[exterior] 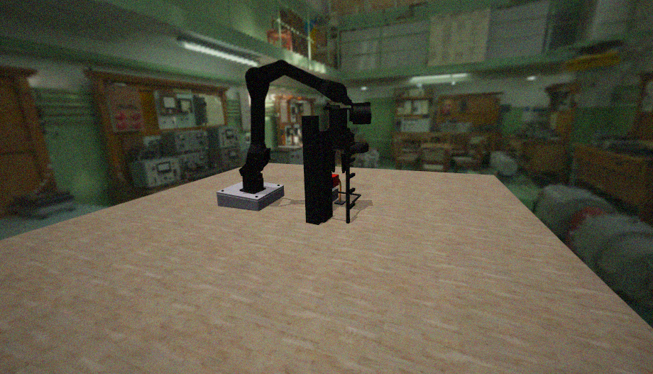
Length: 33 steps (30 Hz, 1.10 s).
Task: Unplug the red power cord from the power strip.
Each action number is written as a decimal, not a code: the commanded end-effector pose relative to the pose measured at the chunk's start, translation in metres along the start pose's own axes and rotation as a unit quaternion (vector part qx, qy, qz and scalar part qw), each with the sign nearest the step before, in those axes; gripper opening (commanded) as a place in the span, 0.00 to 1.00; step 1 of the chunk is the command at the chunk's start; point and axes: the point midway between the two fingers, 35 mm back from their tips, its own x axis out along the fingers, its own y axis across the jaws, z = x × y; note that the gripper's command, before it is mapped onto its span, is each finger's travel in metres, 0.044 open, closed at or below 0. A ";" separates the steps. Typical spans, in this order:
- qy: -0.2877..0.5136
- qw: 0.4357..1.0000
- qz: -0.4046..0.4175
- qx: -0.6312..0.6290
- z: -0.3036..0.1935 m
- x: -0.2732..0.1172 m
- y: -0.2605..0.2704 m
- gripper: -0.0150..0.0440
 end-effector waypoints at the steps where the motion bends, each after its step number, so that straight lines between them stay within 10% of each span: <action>1: -0.003 1.000 -0.001 -0.005 0.000 -0.003 0.000 0.53; 33: -0.001 1.000 -0.001 -0.005 -0.035 0.004 -0.003 0.53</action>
